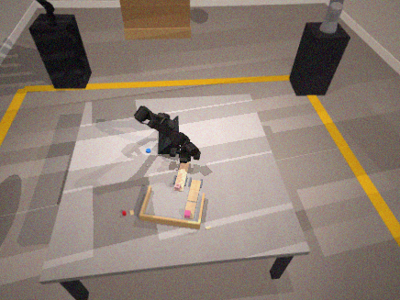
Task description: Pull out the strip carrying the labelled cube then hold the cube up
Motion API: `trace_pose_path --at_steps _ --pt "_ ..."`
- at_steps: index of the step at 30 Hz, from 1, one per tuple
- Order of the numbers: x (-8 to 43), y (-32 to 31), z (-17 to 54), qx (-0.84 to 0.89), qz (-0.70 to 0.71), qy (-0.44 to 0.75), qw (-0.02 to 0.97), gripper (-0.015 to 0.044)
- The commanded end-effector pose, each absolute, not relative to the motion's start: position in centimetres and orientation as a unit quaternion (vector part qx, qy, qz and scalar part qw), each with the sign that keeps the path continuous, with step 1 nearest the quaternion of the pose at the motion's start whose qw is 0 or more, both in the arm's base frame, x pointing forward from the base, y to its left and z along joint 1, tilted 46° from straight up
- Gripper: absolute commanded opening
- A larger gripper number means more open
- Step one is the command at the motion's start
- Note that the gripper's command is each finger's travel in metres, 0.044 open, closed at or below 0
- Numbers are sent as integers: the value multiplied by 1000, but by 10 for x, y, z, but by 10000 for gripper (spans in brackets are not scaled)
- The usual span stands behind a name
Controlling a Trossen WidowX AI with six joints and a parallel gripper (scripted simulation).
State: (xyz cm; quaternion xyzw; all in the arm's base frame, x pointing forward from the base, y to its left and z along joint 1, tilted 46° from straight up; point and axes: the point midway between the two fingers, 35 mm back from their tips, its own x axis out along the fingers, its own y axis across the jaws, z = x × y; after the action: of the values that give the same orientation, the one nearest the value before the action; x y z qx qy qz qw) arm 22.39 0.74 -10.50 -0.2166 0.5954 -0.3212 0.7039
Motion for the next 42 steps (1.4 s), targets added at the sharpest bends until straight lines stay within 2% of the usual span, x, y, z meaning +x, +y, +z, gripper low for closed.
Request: trace_pose_path --at_steps 1,37,42 --pt "210 4 -108 -214 -324 607 694 0" --pt "209 4 -108 -214 -324 607 694 0" --pt "215 36 -79 -213 -322 607 694 0"
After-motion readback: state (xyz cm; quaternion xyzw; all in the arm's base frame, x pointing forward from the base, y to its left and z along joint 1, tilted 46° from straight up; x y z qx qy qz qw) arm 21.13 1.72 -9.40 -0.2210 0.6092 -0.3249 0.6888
